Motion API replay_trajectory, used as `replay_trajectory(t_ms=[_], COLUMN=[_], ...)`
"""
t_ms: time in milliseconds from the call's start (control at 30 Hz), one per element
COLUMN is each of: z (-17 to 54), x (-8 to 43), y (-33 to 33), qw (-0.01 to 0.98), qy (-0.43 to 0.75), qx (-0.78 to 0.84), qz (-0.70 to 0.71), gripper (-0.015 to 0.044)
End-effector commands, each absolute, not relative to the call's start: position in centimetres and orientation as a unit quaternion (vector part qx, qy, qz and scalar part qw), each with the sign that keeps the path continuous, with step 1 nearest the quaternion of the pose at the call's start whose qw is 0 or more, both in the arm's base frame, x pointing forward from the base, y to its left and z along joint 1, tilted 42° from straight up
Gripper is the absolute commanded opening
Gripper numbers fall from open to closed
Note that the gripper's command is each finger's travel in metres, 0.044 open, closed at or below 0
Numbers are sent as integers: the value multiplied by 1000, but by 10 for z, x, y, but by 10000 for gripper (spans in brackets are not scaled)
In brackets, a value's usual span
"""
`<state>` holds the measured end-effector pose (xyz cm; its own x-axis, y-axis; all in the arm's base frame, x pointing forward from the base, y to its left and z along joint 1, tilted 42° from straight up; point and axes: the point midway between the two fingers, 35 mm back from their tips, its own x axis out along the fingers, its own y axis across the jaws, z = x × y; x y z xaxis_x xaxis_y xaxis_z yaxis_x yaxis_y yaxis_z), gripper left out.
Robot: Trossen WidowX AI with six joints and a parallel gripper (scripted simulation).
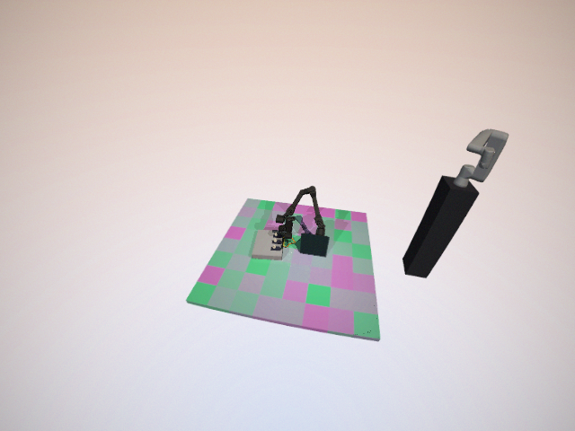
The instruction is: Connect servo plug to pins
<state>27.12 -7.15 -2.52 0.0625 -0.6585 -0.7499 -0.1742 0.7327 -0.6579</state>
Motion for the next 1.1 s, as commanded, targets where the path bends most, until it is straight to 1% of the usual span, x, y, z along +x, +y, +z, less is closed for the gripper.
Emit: replay_trajectory(t_ms=[0, 1067], z=[-25, -28], x=[269, 288], y=[-72, -67], qw=[656, 656], qy=[660, 659], qx=[-318, -318], qz=[-184, -184], gripper=[0, 0])
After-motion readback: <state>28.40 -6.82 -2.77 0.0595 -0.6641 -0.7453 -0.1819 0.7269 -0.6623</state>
